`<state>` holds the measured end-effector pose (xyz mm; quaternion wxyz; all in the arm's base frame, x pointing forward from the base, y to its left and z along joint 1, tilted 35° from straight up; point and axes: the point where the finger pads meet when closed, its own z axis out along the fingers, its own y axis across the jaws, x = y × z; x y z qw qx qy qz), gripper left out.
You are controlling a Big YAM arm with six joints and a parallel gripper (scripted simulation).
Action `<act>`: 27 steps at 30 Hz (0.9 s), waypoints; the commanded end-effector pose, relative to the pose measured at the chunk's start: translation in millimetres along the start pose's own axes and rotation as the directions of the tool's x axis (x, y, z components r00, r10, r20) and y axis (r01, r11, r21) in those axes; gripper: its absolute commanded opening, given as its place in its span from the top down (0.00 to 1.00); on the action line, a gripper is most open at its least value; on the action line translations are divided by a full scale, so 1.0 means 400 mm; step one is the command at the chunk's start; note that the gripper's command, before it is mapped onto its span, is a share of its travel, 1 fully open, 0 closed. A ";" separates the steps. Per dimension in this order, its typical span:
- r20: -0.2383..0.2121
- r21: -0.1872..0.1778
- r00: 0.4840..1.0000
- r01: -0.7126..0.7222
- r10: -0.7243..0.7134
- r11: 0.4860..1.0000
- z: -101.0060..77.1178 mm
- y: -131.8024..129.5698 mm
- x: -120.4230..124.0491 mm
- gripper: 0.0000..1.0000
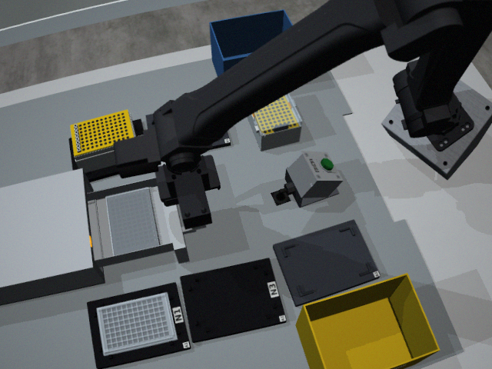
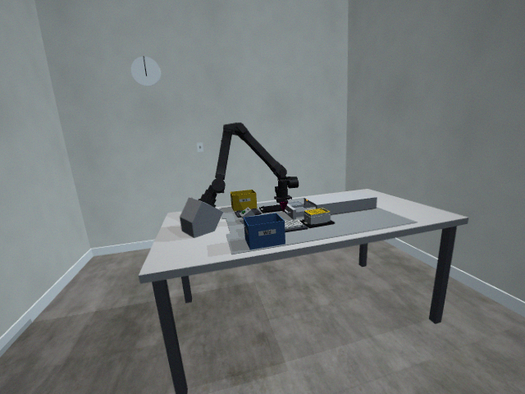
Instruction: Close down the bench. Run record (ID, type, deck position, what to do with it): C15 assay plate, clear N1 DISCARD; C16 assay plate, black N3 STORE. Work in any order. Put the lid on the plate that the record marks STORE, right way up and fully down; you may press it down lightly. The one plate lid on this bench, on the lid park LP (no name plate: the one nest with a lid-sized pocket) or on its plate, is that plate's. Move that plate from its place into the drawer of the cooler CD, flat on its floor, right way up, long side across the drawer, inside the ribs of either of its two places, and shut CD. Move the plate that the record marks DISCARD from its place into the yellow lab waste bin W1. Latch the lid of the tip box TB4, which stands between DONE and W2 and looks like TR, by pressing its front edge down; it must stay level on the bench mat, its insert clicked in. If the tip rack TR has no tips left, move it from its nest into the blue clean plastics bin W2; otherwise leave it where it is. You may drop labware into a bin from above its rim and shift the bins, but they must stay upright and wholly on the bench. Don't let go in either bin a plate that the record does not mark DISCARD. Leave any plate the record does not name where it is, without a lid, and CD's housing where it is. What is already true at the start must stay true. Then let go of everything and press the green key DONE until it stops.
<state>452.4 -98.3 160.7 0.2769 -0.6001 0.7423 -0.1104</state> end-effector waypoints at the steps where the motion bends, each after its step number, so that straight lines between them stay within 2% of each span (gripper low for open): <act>1: 0.002 0.046 1.000 0.017 -0.018 0.999 -0.008 -0.091 -0.014 1.00; 3: 0.003 0.040 1.000 0.015 -0.015 0.999 -0.008 -0.094 -0.014 1.00; 7: 0.002 0.050 1.000 0.018 -0.018 0.999 -0.009 -0.107 -0.012 1.00; 9: 0.002 0.040 1.000 0.015 -0.015 0.999 -0.009 -0.107 -0.013 1.00; 24: 0.001 0.048 1.000 0.017 -0.017 0.999 -0.011 -0.156 -0.013 1.00; 26: 0.002 0.040 1.000 0.014 -0.014 0.999 -0.011 -0.157 -0.014 1.00; 27: 0.001 0.052 1.000 0.018 -0.018 0.998 -0.011 -0.164 -0.013 1.00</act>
